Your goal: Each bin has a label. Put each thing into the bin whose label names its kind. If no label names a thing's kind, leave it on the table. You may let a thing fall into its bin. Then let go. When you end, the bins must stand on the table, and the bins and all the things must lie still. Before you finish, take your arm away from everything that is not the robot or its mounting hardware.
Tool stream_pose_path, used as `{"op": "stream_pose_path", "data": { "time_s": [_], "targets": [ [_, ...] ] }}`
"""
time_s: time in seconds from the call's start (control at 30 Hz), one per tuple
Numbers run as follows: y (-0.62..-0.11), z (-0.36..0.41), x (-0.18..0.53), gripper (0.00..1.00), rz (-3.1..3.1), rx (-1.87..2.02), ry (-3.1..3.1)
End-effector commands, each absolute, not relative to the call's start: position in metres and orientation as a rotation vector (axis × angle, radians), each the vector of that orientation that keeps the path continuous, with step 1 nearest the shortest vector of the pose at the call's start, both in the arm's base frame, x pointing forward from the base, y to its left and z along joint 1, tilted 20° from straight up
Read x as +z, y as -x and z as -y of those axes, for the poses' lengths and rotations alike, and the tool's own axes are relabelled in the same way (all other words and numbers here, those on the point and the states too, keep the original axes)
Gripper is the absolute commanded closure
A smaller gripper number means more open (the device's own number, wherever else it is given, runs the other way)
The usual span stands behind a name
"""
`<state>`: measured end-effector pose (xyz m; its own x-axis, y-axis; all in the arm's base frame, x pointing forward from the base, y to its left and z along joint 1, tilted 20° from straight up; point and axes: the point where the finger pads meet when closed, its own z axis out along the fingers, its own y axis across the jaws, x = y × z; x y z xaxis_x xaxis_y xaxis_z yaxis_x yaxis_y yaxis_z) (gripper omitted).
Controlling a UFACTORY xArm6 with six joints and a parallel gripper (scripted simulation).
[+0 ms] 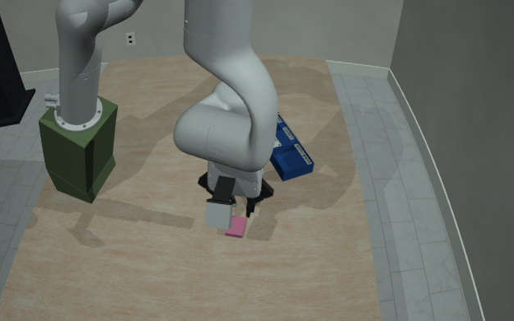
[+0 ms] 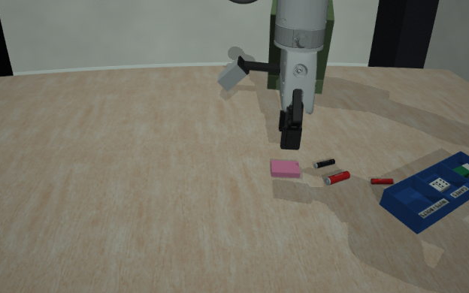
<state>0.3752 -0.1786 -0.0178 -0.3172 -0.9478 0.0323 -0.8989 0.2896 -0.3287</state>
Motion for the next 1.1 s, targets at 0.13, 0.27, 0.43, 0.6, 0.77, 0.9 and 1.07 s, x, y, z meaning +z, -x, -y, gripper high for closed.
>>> {"op": "stream_pose_path", "data": {
  "time_s": [0.13,0.27,0.43,0.6,0.77,0.9,1.07],
  "targets": [
    [-0.386,0.183,-0.049,0.44,-2.377,-0.441,1.721],
    [-0.389,0.184,-0.056,0.44,-2.378,-0.441,1.721],
    [-0.393,0.185,-0.064,0.44,-2.379,-0.441,1.722],
    [-0.393,0.185,-0.064,0.44,-2.38,-0.441,1.722],
    [-0.392,0.185,-0.064,0.44,-2.38,-0.441,1.722],
    [-0.392,0.185,-0.064,0.44,-2.38,-0.441,1.722],
    [-0.394,0.185,-0.069,0.44,-2.381,-0.442,1.723]
  ]
}}
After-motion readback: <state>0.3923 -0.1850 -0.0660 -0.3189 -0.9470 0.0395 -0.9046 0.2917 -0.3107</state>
